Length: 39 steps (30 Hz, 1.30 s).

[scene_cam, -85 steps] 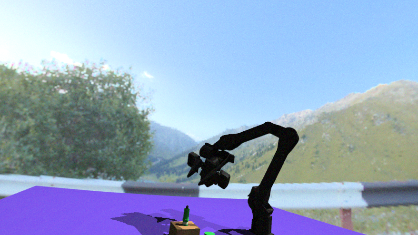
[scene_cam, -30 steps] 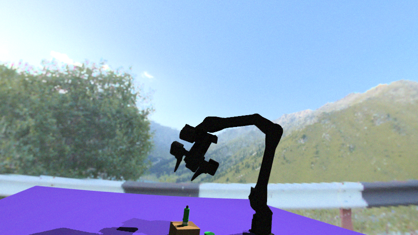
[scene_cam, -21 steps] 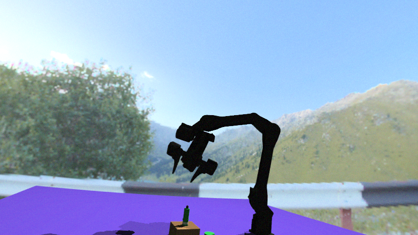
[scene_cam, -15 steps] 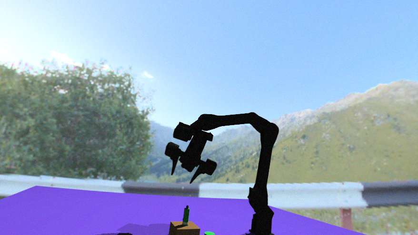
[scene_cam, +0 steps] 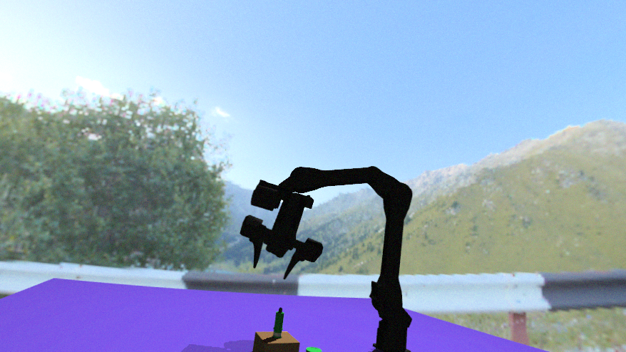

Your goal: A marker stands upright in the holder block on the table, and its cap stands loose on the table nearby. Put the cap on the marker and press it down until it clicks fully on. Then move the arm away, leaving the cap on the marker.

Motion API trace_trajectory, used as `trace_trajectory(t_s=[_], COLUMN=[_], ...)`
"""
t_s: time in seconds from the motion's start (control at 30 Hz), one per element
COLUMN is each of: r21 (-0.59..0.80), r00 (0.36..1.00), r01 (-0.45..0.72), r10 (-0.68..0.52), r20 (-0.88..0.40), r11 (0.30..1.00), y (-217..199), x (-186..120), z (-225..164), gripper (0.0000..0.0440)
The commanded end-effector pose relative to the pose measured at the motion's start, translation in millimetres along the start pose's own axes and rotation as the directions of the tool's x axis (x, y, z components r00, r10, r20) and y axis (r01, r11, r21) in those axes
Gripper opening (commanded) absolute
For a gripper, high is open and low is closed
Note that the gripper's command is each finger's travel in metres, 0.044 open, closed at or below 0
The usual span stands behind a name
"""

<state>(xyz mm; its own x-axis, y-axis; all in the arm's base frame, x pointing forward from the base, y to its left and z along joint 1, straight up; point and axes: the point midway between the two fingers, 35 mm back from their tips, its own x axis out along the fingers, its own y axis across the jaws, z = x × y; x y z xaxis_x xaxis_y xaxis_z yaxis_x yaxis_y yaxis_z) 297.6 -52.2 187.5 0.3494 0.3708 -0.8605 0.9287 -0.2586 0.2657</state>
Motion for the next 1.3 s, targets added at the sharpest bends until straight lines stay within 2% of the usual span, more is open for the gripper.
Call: trace_trajectory(t_s=[0.0, 1.27], r21=[-0.011, -0.133], r00=[0.999, 0.963], r01=[0.030, 0.242], r10=[-0.029, -0.221], r20=[0.015, 0.154], r11=[0.999, 0.961], y=[2, -7], x=[5, 51], z=[-5, -51], gripper=[0.0316, 0.0322])
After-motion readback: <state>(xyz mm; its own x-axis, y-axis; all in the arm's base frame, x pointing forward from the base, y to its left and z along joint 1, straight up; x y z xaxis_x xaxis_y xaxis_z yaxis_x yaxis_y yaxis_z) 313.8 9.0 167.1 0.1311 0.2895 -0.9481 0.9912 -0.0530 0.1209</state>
